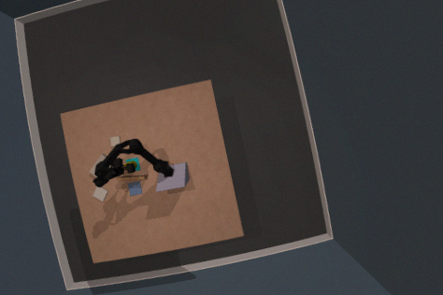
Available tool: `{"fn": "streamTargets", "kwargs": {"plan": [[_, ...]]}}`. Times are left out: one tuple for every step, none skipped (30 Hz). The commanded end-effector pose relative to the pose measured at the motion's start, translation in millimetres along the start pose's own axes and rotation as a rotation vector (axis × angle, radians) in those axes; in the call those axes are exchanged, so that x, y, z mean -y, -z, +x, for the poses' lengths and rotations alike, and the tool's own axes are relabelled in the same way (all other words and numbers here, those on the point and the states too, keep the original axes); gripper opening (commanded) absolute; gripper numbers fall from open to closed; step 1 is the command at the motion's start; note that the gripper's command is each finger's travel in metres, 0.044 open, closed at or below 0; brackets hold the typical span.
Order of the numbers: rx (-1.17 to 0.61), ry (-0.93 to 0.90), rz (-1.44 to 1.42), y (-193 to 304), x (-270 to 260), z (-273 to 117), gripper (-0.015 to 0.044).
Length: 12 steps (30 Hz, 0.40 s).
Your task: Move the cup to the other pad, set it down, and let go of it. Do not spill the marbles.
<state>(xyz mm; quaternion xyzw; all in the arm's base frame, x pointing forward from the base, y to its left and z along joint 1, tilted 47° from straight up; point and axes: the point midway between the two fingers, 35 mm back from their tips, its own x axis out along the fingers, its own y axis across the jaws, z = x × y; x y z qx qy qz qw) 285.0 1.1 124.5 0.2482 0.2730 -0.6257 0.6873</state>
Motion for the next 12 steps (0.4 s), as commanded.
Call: {"fn": "streamTargets", "kwargs": {"plan": [[-0.003,0.002,0.004,1,-1,-15,0.0440],[-0.003,0.002,0.004,1,-1,-19,0.0440],[-0.003,0.002,0.004,1,-1,-22,0.0440],[-0.003,0.002,0.005,1,-1,-25,0.0440],[-0.002,0.002,0.005,0,-1,-28,0.0440],[-0.002,0.002,0.005,0,-1,-31,0.0440],[-0.002,0.002,0.005,0,-1,-32,0.0440],[-0.002,0.003,0.005,-1,-1,-33,0.0440],[-0.002,0.003,0.005,-1,-1,-33,0.0440],[-0.002,0.003,0.005,-1,-1,-33,0.0440],[-0.001,-0.003,0.002,-1,-1,-29,0.0440],[-0.001,-0.003,0.002,-1,-1,-29,0.0440]]}}
